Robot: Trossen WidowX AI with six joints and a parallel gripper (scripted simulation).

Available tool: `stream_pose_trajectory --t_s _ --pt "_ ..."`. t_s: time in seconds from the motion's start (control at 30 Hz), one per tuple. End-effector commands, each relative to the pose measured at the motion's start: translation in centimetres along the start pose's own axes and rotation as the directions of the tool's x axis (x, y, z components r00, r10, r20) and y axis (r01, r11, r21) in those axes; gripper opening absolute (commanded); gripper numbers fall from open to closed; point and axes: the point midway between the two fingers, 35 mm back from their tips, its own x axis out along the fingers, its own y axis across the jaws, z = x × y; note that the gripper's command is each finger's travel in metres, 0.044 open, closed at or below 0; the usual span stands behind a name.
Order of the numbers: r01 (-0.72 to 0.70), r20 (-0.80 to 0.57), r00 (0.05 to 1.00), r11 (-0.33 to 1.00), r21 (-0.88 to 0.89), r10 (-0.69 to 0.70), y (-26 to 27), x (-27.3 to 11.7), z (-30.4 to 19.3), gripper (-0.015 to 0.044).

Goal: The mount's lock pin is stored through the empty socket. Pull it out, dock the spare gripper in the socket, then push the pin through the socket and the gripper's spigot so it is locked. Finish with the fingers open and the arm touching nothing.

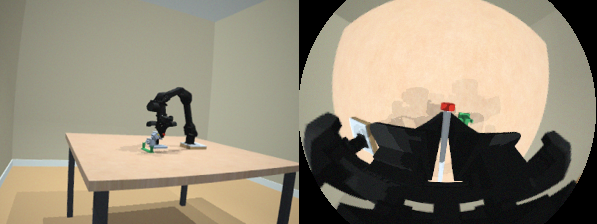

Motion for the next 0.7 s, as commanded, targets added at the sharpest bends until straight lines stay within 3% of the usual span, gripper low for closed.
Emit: stream_pose_trajectory --t_s 0.0,0.67 --pt "0.001 -0.002 1.000 1.000 0.009 -0.001 -1.2 0.0 0.4 0.0000" --pt "0.009 0.001 1.000 0.999 0.030 -0.009 -5.4 0.5 1.7 0.0000"
